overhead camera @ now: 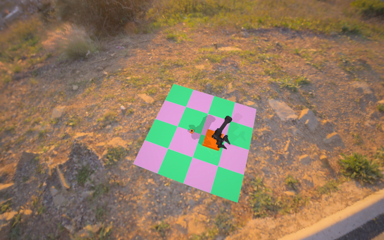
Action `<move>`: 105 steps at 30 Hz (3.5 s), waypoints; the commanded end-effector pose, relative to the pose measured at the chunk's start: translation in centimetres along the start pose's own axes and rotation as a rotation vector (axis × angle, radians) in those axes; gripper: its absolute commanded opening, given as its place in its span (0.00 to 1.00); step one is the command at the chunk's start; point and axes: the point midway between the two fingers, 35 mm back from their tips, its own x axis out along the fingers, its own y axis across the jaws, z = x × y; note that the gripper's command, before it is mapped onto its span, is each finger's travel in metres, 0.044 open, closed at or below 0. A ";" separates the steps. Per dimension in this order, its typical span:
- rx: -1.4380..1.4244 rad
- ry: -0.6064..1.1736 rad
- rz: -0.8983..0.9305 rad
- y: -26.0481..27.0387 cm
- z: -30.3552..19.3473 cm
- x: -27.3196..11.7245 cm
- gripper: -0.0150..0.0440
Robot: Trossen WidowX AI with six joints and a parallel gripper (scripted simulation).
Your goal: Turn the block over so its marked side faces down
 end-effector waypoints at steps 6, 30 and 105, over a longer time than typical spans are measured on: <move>0.036 -0.285 -0.134 -0.9 7.0 -1.6 1.00; 0.480 -1.025 -1.299 -11.9 17.7 -31.0 1.00; 1.174 -0.590 -1.708 -19.6 -1.4 -46.3 0.51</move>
